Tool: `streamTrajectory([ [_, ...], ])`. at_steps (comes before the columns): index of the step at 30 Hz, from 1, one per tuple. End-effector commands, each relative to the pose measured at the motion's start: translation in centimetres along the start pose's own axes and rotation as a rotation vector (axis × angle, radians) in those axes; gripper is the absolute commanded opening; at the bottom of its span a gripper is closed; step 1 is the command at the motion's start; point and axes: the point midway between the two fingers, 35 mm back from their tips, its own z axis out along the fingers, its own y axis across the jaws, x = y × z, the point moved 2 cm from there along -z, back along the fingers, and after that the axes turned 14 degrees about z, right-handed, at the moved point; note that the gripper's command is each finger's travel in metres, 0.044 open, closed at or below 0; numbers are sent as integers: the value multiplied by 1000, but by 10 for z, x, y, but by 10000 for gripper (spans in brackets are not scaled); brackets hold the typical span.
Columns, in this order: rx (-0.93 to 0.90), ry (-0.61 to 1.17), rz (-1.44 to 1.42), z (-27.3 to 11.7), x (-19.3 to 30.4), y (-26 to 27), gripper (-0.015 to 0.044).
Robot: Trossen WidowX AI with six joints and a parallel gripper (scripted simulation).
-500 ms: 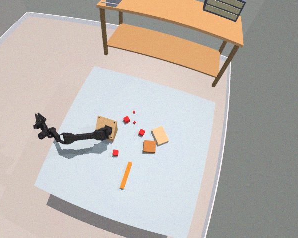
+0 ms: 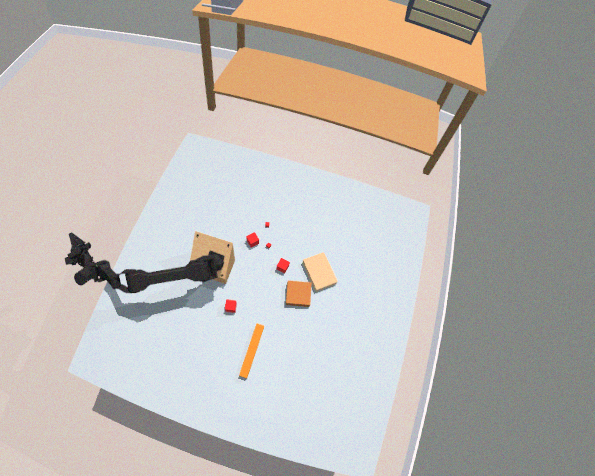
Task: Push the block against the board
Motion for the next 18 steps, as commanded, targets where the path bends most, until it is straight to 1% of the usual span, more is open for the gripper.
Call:
streamTrajectory([
  [1,-33,-35,13,-15,-15,-2,0],
  [18,-135,-142,105,-56,-58,-17,0],
])
